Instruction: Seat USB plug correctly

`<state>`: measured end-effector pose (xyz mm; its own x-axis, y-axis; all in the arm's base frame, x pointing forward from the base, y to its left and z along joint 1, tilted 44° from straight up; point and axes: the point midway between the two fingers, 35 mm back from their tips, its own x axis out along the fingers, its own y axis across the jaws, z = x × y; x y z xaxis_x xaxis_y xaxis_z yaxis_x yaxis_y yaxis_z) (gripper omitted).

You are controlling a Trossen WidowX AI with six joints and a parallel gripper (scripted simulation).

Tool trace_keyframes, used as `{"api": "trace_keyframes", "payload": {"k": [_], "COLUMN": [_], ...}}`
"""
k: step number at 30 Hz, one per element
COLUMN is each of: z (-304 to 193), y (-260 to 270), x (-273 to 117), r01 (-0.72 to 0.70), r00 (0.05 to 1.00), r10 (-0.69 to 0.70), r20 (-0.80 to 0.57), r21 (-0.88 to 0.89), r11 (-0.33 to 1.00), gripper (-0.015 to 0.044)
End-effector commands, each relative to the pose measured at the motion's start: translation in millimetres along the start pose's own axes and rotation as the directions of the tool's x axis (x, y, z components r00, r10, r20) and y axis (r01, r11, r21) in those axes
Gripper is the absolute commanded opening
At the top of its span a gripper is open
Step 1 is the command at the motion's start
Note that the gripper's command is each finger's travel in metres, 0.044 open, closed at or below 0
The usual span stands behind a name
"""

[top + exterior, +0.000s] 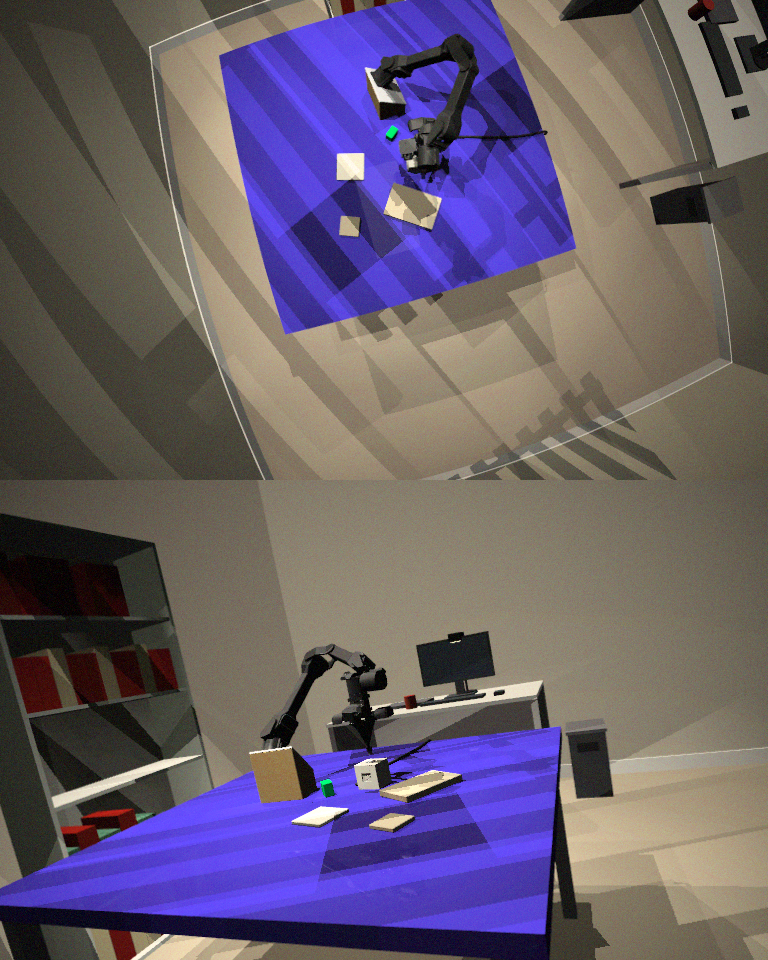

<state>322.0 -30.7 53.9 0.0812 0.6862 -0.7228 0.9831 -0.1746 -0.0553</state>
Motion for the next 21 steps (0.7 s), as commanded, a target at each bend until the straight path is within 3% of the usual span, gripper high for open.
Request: {"api": "trace_keyframes", "payload": {"k": [1,21], "z": [0.2,0.4], "y": [-0.1,0.3], "x": [0.1,0.8], "r01": [0.0,-0.002], "r00": [1.0,1.0], "r10": [0.0,0.001], "r20": [0.0,0.003], "r21": [0.084,0.086], "r11": [0.996,0.996], "gripper": [0.0,0.0]}}
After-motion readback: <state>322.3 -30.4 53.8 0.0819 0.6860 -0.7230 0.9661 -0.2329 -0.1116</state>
